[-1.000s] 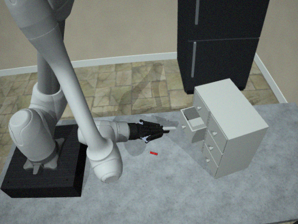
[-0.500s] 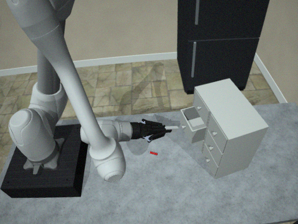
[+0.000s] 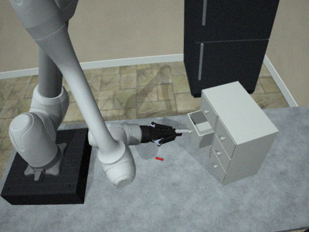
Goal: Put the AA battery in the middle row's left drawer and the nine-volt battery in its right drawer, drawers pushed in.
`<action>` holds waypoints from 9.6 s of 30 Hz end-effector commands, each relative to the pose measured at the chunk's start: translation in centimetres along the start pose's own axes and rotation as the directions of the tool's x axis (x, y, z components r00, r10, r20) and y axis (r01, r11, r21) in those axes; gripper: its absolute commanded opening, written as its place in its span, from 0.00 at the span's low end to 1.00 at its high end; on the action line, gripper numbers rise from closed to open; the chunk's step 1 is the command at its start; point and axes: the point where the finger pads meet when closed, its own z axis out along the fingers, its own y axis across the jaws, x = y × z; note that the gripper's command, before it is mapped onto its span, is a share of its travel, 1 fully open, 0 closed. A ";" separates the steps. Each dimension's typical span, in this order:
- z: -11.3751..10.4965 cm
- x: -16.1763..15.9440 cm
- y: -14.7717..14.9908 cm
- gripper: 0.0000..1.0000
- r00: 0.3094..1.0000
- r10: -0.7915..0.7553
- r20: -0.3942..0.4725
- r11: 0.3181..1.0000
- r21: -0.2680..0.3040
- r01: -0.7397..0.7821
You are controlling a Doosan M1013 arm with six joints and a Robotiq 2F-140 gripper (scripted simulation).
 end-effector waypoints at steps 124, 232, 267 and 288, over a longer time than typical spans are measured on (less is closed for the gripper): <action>6.4 2.3 0.0 0.00 1.000 0.000 0.000 1.000 0.000 0.000; -9.3 3.7 -0.1 0.00 0.844 0.000 0.536 1.000 0.003 -0.001; -15.5 6.5 0.0 0.00 0.411 0.000 0.912 1.000 0.000 0.000; -16.3 6.8 0.0 0.00 0.342 0.000 0.940 1.000 0.000 0.000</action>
